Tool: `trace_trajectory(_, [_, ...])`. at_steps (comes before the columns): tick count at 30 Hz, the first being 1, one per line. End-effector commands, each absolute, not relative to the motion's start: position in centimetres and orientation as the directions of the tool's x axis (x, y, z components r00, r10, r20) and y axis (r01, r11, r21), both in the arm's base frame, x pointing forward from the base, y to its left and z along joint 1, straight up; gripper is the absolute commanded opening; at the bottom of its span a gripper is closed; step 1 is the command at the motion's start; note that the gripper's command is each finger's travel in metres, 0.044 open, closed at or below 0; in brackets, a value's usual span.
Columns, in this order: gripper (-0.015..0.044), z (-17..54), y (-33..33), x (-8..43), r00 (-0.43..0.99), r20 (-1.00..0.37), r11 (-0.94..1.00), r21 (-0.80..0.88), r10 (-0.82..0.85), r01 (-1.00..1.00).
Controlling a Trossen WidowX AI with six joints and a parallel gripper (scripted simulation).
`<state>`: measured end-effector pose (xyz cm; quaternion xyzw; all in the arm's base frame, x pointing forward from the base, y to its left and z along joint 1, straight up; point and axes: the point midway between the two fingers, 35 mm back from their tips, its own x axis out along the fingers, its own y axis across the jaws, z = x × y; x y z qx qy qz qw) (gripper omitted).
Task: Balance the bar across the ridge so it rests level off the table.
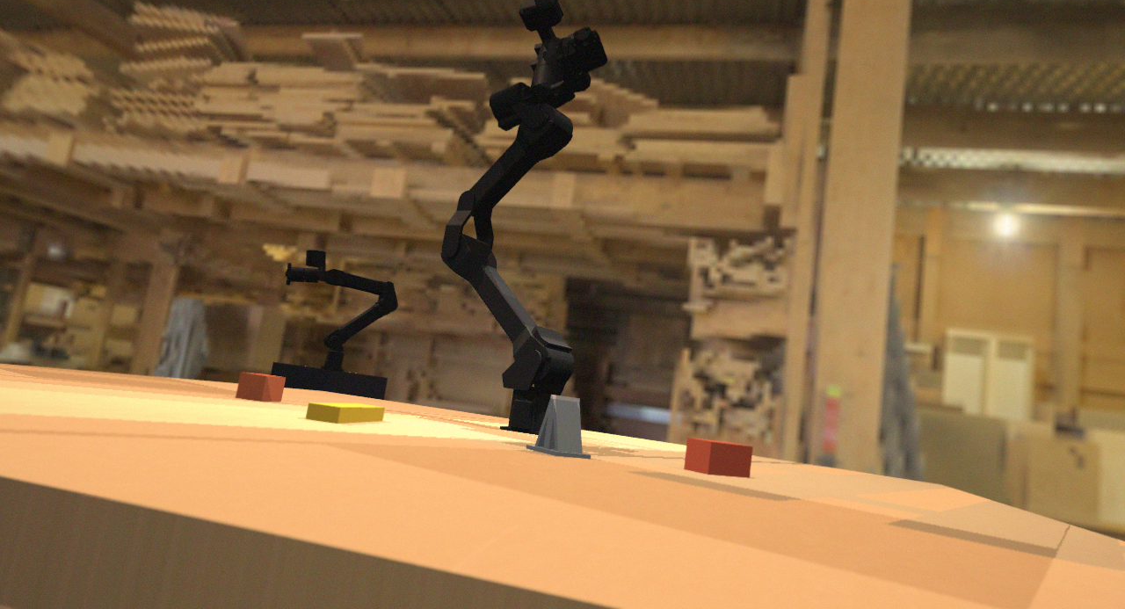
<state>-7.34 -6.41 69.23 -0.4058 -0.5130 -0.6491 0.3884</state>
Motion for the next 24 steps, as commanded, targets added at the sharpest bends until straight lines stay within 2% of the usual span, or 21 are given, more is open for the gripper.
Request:
trace_trajectory(1, [0.0374, 69.2, -6.3, -7.3, -0.367, 0.926, -0.168, 0.35, -0.085, 0.921])
trace_trajectory(3, [0.0321, 69.2, -5.6, -7.1, -0.355, 0.933, -0.138, 0.344, -0.064, 0.929])
trace_trajectory(4, [0.0315, 69.2, -4.9, -6.8, -0.344, 0.938, -0.115, 0.337, -0.044, 0.934])
trace_trajectory(14, [0.0315, 69.8, 4.2, -2.4, -0.188, 0.955, 0.03, 0.186, 0.229, 0.982])
trace_trajectory(24, [0.0315, 68.3, 11.7, 4.3, 0.029, 0.892, 0.086, -0.076, 0.45, 0.993])
